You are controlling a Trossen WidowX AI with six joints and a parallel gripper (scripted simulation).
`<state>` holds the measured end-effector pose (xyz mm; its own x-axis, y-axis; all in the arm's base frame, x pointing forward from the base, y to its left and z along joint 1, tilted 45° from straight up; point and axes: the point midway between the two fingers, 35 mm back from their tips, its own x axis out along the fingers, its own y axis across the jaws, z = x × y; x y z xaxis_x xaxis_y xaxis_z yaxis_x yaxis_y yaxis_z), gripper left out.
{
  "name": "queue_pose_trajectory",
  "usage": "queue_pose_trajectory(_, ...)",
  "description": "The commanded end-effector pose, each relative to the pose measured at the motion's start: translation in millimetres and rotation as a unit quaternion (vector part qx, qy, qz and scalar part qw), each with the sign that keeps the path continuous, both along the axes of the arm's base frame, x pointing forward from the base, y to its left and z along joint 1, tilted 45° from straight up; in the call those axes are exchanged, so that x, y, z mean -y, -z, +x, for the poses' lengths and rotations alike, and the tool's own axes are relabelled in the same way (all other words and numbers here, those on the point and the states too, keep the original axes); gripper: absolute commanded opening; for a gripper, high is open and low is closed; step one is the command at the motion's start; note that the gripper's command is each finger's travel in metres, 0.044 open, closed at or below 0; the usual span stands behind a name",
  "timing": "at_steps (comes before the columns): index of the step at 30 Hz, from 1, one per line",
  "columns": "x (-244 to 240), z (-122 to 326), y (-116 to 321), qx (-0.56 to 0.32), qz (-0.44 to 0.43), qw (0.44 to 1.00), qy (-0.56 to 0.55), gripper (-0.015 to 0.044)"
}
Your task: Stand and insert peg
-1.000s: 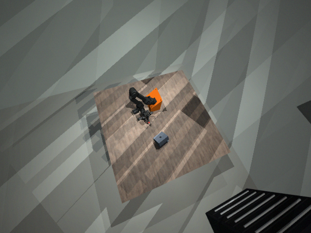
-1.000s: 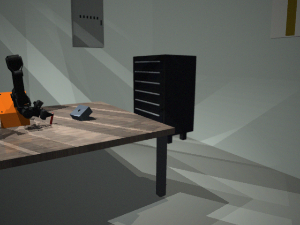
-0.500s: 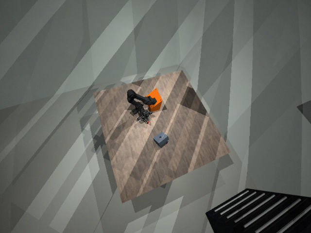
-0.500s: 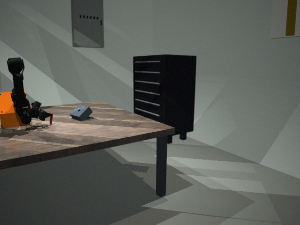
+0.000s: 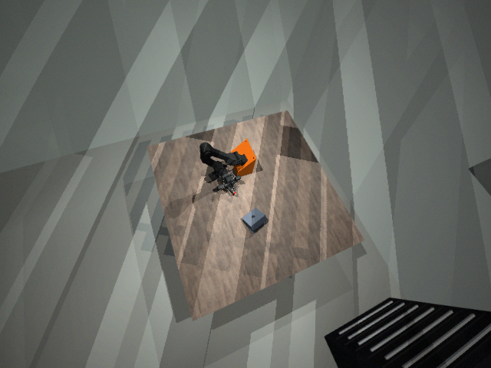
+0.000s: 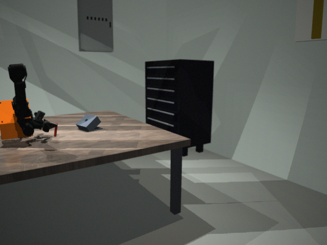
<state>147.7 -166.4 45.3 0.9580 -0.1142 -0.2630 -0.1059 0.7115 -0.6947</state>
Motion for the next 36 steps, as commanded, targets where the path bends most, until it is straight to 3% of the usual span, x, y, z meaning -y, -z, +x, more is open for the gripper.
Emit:
queue_pose_trajectory(1,0.0,-1.0,-0.1,0.000,0.000,1.000,0.000,0.0051)
queue_pose_trajectory(36,0.1,-7.1,3.2,0.013,0.001,1.000,-0.014,0.0051)
